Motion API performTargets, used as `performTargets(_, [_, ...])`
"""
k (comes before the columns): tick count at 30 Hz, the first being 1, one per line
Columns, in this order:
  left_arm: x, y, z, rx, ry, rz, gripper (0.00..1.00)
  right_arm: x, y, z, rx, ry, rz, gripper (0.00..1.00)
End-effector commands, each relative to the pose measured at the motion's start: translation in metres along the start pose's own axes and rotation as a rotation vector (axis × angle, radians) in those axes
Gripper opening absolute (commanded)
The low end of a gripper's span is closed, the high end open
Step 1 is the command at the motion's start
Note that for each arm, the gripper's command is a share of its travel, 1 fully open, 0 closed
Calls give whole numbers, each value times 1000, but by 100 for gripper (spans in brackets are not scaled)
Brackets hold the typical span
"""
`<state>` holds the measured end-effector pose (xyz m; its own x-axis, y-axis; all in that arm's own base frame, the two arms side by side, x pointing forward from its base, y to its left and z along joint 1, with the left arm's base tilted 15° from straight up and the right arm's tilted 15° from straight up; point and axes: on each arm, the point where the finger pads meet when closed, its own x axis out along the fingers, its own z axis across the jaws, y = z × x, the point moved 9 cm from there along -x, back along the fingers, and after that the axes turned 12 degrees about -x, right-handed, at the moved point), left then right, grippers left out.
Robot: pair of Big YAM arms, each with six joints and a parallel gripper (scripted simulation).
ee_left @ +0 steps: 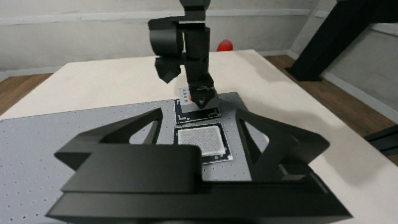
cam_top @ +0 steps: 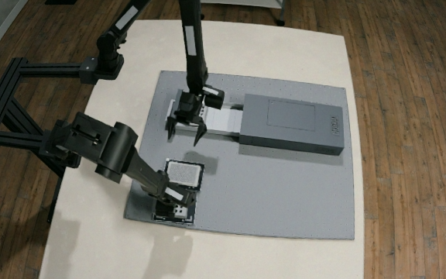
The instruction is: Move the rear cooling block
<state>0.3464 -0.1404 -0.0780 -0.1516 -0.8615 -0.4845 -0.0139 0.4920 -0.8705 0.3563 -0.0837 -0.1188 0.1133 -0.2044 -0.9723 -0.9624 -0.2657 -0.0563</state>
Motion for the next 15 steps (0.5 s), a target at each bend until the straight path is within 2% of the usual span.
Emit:
performTargets(1, [2, 1, 8, 7, -8, -7, 100, -8, -12, 0, 4, 15, -36, 84])
performTargets(6, [2, 1, 7, 2, -5, -6, 100, -8, -11, 0, 3, 14, -34, 84])
performTargets(8, [2, 1, 7, 2, -5, -6, 100, -19, -25, 2, -7, 21, -48, 84])
performTargets(11, [2, 1, 7, 2, -5, -6, 100, -20, -26, 3, -8, 19, -45, 84])
performTargets(15, [2, 1, 7, 2, -5, -6, 100, -7, -31, 7, -34, 18, -67, 84])
